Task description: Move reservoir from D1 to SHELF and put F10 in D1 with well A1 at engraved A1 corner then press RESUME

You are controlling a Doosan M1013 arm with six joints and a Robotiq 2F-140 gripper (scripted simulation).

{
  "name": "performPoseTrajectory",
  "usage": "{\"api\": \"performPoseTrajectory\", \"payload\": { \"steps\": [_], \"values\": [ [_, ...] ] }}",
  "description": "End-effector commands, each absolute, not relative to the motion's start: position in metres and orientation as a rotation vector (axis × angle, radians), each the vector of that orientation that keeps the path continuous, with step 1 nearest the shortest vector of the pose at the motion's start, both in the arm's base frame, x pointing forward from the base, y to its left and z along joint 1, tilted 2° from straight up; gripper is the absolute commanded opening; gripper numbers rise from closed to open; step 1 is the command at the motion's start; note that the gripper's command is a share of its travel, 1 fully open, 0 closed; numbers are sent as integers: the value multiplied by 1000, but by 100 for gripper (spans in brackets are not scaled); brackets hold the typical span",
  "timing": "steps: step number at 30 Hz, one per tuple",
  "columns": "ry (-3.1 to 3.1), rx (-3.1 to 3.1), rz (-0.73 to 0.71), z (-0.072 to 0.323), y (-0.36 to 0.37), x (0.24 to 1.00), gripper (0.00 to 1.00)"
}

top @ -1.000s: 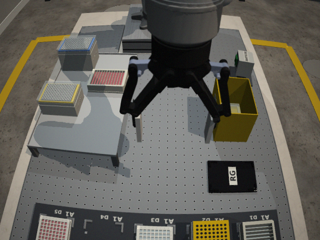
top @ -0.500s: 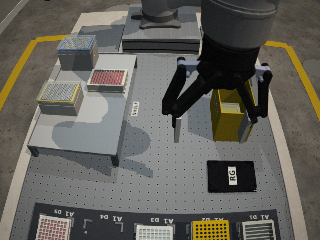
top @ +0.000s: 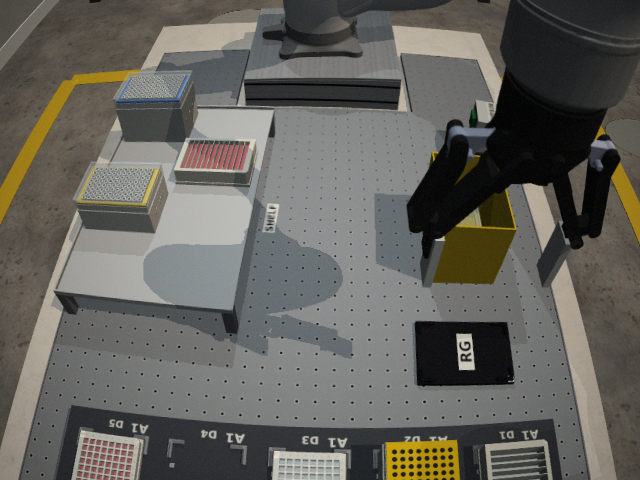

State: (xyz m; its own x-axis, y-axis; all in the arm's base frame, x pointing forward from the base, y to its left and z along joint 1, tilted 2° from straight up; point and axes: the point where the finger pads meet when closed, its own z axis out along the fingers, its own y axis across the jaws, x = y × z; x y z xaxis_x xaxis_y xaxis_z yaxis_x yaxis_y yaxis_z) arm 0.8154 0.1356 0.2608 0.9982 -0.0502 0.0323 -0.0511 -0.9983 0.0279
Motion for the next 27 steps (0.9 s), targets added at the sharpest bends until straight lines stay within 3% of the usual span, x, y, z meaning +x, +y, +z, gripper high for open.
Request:
{"api": "performPoseTrajectory", "payload": {
  "steps": [1,17,27],
  "values": [
    [-79,3112,49,261,154,816,77],
    [-79,3112,49,259,222,820,77],
    [-79,3112,49,259,220,845,77]
  ]
}}
